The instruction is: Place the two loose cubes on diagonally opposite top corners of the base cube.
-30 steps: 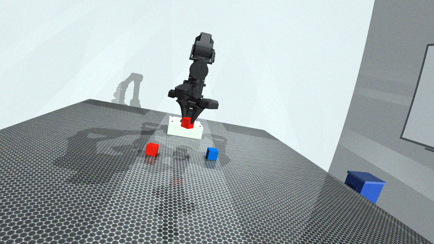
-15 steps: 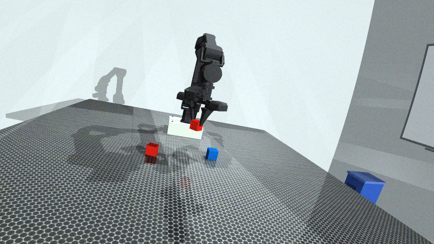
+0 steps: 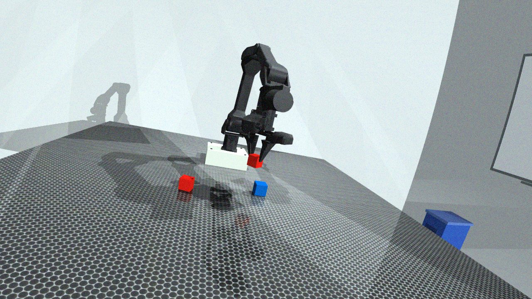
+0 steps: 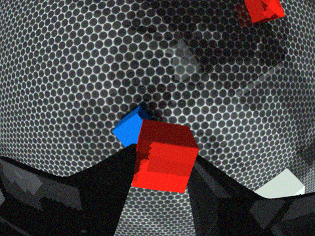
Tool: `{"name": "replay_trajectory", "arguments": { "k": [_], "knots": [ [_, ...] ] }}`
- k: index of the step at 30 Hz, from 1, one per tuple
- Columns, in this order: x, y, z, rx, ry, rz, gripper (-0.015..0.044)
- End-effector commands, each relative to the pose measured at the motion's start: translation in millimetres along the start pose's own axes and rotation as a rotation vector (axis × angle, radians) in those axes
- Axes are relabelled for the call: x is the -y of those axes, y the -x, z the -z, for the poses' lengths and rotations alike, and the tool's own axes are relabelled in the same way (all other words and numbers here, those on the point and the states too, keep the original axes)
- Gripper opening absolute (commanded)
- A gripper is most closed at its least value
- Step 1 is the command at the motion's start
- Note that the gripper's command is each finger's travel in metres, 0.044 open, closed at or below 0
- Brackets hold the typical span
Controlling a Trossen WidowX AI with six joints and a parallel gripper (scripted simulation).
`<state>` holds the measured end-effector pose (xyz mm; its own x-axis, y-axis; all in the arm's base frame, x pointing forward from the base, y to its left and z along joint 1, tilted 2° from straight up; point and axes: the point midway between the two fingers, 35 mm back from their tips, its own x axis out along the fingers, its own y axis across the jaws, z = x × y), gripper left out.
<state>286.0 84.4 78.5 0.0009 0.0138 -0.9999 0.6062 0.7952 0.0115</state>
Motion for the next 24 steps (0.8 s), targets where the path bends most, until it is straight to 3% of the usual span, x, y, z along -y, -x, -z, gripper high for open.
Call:
{"name": "replay_trajectory", "arguments": {
  "k": [1,24],
  "knots": [
    [-7,-8,12,-0.009,-0.009,0.006,0.0105],
    [-26,-20,39,-0.009,-0.023,0.005,0.0105]
  ]
}}
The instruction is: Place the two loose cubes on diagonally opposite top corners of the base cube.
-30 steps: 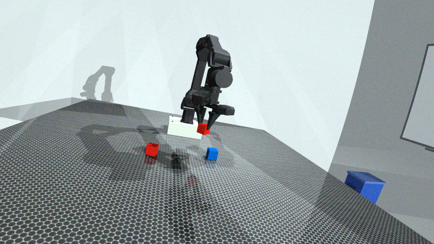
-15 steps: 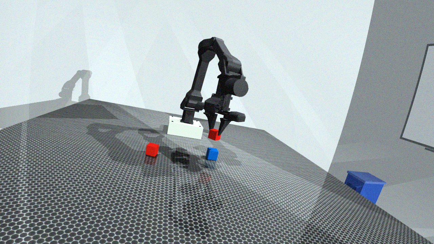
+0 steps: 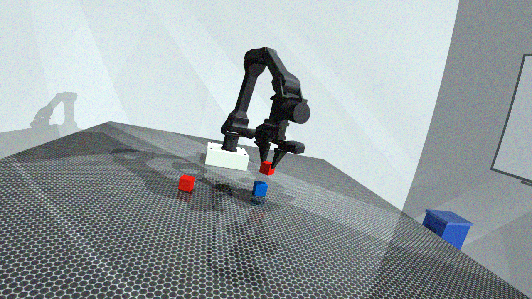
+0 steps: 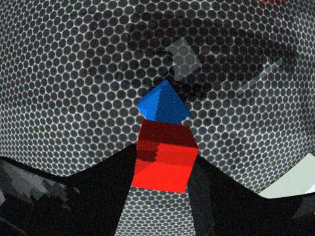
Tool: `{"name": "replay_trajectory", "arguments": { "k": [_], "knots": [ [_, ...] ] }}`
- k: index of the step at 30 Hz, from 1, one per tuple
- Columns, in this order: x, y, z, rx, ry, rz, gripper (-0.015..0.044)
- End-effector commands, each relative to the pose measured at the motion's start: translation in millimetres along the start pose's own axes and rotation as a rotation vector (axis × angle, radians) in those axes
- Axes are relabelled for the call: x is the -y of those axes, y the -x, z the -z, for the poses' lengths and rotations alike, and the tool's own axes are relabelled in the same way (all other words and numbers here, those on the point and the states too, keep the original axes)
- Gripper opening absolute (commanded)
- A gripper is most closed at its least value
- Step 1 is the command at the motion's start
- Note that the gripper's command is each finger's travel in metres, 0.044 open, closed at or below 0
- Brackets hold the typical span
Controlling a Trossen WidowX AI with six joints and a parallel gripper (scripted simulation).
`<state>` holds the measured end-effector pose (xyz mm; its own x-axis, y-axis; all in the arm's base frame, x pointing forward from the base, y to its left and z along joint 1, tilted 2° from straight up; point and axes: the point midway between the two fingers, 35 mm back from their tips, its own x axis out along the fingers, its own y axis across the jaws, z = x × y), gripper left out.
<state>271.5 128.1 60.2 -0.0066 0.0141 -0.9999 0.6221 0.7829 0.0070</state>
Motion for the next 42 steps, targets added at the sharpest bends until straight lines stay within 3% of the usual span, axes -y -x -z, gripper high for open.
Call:
{"name": "replay_trajectory", "arguments": {
  "k": [1,13,42],
  "knots": [
    [0,-2,1,-0.003,-0.003,0.001,0.0105],
    [0,-27,1,-0.003,-0.003,0.001,0.0105],
    [0,-29,1,-0.003,-0.003,0.001,0.0105]
  ]
}}
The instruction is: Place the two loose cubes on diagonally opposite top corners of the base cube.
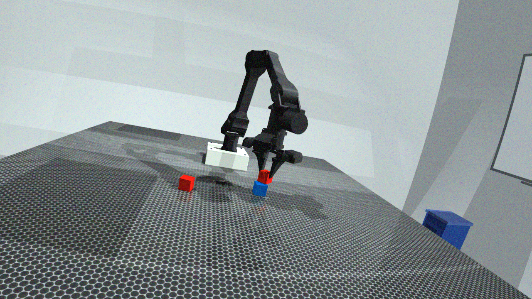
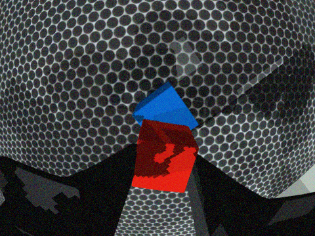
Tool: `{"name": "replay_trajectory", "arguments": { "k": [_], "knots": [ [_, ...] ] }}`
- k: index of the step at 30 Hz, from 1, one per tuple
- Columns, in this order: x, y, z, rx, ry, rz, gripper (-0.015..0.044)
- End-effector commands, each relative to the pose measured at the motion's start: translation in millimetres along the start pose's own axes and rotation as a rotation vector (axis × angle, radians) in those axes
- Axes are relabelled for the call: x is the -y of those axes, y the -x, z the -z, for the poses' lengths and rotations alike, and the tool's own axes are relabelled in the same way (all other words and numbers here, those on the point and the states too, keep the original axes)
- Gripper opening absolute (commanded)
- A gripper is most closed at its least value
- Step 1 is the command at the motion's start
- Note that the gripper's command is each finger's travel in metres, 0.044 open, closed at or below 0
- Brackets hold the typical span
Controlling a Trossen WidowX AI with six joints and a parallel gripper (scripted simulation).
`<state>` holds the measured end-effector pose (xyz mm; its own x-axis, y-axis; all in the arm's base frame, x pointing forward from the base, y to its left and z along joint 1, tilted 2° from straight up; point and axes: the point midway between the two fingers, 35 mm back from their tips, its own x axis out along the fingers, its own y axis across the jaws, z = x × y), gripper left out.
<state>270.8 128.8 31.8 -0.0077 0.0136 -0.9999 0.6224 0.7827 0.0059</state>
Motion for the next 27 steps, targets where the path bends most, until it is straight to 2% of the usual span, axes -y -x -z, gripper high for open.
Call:
{"name": "replay_trajectory", "arguments": {
  "k": [1,2,6,27],
  "knots": [
    [0,-1,0,-0.002,-0.003,0.0,0.0105],
    [0,-1,0,-0.002,-0.003,0.0,0.0105],
    [0,-1,0,-0.002,-0.003,0.0,0.0205],
    [0,20,0,0.0,0.0,0.0,0.0205]
  ]
}}
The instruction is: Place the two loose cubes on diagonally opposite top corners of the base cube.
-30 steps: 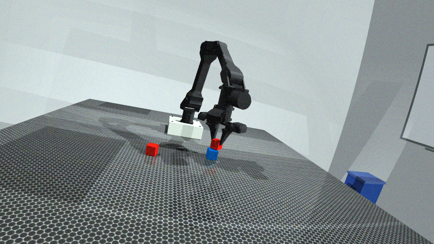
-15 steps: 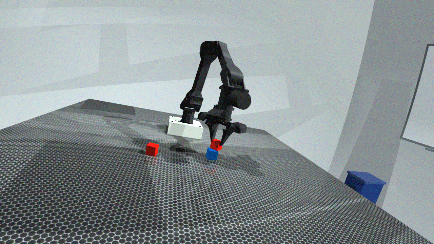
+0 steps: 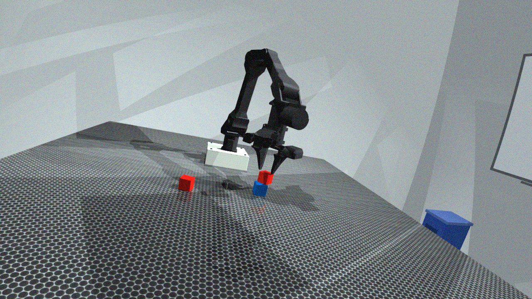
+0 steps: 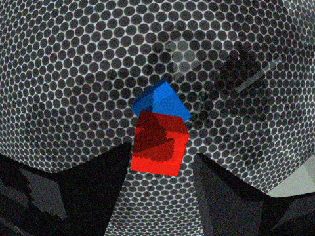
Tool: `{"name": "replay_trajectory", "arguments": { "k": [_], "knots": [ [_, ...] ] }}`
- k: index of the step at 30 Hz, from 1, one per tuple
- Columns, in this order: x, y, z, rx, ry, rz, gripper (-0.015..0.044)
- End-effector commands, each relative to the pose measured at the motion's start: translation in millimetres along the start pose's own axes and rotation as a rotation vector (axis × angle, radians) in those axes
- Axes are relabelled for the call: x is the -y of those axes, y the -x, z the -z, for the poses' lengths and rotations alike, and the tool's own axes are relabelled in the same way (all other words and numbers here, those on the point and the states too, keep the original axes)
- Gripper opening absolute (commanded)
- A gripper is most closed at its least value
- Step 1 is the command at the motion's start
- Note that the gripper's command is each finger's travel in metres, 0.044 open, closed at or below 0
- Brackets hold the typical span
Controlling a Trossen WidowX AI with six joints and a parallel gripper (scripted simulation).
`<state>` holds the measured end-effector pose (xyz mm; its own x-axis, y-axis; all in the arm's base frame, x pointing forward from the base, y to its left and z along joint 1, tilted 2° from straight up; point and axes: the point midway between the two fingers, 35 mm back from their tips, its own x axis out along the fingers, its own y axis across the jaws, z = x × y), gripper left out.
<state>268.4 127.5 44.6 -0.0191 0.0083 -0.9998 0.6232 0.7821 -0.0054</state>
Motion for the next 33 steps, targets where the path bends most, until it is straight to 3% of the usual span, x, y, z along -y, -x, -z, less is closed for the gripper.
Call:
{"name": "replay_trajectory", "arguments": {
  "k": [1,17,18,20,33],
  "knots": [
    [-2,8,-1,0.005,0.001,-0.011,0.0205],
    [-2,18,-1,0.006,0.001,-0.011,0.0205],
    [-1,15,-1,0.003,0.006,-0.006,0.0231],
    [0,16,-7,0.004,0.06,-0.006,0.0265],
    [15,30,-66,0.013,0.588,-0.008,0.0265]
  ]
}}
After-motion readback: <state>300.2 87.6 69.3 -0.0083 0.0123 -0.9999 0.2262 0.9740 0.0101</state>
